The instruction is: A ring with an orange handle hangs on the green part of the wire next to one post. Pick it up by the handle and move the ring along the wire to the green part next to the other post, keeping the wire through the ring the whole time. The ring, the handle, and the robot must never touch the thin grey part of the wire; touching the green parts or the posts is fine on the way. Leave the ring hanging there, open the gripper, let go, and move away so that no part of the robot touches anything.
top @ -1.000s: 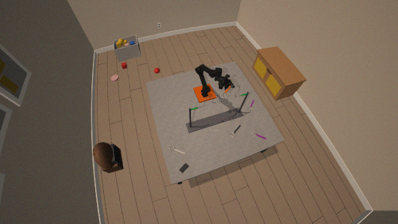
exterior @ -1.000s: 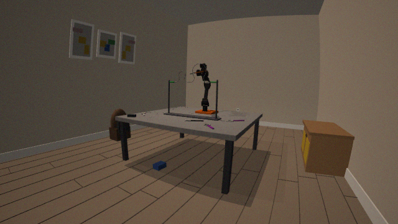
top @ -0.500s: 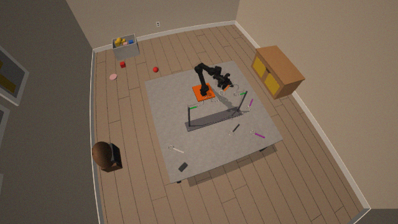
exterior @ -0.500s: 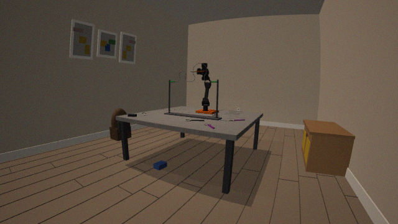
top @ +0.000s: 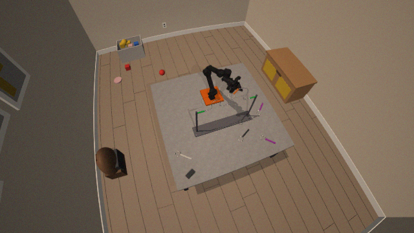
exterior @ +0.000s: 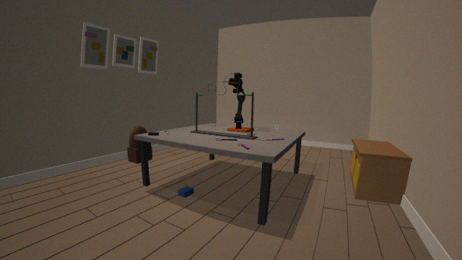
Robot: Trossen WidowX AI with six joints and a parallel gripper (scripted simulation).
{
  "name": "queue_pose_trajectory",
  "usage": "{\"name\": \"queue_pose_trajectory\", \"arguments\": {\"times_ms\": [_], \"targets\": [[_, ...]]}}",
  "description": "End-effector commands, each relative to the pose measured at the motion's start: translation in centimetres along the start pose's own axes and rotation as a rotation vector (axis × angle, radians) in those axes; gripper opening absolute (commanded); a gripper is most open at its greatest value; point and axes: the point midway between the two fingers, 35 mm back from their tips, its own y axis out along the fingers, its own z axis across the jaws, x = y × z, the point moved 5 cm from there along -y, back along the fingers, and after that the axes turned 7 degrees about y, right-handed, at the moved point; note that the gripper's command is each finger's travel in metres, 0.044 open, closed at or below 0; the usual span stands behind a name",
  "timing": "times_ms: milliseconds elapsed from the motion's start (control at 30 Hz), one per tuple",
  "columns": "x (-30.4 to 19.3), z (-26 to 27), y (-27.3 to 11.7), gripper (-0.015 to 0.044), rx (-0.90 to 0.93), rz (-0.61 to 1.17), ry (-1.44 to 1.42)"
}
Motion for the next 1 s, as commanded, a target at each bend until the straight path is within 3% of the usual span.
{"name": "queue_pose_trajectory", "arguments": {"times_ms": [0,967], "targets": [[0.04,0.14,0.05,-0.015,-0.024,-0.006,-0.048],[0.04,0.01,0.07,-0.015,-0.214,-0.037,-0.363]]}}
